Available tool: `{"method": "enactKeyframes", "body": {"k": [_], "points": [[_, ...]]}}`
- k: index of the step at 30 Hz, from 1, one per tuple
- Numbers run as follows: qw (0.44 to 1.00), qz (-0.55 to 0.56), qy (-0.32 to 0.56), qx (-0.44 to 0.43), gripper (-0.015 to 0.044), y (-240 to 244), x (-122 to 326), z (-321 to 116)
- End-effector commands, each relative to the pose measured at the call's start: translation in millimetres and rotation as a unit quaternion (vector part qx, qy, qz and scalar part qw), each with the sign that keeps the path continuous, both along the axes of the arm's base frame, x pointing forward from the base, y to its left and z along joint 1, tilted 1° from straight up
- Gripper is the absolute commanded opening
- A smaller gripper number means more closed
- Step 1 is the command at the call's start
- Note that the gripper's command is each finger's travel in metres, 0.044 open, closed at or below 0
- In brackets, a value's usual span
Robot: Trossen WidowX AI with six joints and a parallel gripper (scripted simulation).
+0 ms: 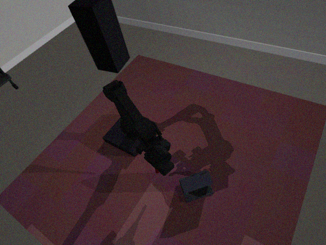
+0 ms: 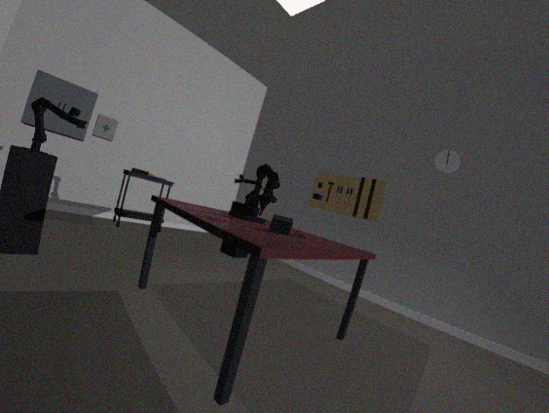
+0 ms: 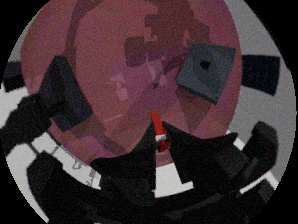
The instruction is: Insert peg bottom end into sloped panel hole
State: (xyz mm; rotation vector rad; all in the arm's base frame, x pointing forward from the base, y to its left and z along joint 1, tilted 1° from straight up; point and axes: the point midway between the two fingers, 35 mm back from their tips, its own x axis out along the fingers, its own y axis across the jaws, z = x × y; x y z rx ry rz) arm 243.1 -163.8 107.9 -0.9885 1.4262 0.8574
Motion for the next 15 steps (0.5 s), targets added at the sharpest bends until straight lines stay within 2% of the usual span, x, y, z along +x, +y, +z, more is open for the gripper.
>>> {"method": "enactKeyframes", "body": {"k": [1,15], "points": [[1.000,-0.014,-0.001,-0.007,0.0000,1.2,0.7,-1.9],[0.998,-0.061,-0.010,-0.034,0.0000,5.9,6.9,-5.6]]}}
